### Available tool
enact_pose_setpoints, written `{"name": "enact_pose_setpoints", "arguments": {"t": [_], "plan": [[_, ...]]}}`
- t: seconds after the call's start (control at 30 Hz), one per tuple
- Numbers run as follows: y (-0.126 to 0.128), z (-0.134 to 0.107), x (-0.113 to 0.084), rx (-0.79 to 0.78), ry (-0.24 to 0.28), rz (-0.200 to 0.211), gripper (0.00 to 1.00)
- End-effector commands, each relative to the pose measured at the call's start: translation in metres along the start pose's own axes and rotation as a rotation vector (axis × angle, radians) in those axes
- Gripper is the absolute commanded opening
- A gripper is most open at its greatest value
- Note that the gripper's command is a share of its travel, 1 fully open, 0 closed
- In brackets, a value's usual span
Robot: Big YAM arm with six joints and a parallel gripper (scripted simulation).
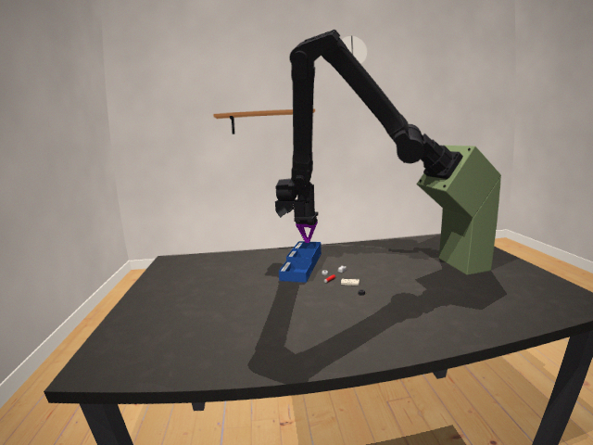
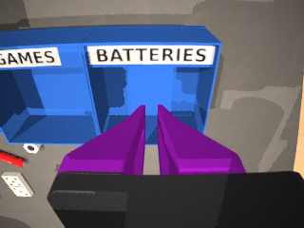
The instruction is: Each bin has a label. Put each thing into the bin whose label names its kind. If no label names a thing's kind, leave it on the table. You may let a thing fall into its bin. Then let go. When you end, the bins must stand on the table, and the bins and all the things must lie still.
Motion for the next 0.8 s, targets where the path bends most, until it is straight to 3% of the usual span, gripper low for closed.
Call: {"name": "enact_pose_setpoints", "arguments": {"t": [0.0,0.1,0.13,0.23,0.37,0.6,0.77], "plan": [[-0.002,0.005,-0.025,-0.01,-0.019,-0.011,0.08],[-0.002,0.006,-0.029,-0.011,-0.02,-0.011,0.08],[0.0,0.016,-0.034,-0.021,-0.037,-0.009,0.08],[0.003,0.0,-0.017,-0.014,0.015,0.003,0.08],[0.001,0.002,-0.022,-0.008,0.003,-0.003,0.08],[0.044,0.001,-0.027,-0.009,-0.016,0.005,0.08],[0.058,-0.005,-0.027,-0.006,-0.009,0.004,0.08]]}}
Point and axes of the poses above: the point where the finger pads meet when closed, its own x axis out along the fingers, its own y axis across the jaws, z = x × y, the point moved 9 cm from there along -x, back along the fingers, and after that the axes turned 8 degrees about x, right-handed, at the moved point
